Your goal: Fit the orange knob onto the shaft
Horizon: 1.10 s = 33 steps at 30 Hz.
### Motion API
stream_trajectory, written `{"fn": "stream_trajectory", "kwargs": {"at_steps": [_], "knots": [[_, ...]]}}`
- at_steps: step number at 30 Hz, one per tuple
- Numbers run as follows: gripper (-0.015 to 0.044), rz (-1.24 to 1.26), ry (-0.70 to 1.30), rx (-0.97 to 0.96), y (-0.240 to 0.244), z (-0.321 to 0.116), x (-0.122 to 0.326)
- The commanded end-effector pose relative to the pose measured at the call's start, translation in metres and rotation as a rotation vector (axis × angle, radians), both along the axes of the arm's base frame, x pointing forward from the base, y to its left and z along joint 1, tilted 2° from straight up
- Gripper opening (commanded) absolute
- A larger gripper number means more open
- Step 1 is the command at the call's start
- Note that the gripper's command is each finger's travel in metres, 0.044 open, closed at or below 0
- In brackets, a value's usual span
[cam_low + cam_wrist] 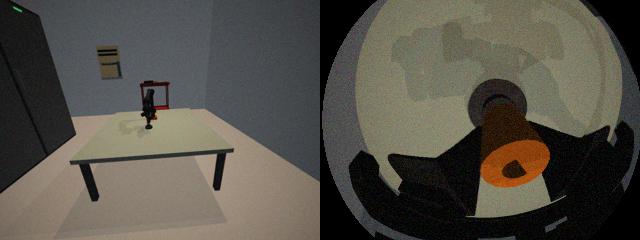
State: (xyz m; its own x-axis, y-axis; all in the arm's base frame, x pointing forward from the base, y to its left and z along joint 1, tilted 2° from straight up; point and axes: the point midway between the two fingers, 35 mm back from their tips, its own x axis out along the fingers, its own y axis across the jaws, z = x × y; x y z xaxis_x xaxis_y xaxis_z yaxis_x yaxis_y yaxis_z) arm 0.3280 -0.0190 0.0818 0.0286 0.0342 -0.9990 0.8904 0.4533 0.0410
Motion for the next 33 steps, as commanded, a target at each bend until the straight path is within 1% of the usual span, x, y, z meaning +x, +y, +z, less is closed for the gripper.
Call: {"fn": "stream_trajectory", "kwargs": {"at_steps": [1, 21, 24, 28, 33], "knots": [[0.0, -0.012, -0.003, 0.001, 0.0, -0.0009, -0.0004], [0.0, -0.012, -0.003, 0.001, -0.0002, 0.0024, 0.0008], [0.0, -0.066, -0.001, 0.002, -0.0002, 0.0027, 0.0008], [0.0, -0.211, 0.004, 0.007, 0.0, 0.0028, 0.0013], [0.0, -0.222, 0.004, 0.007, 0.0001, 0.0008, 0.0008]]}}
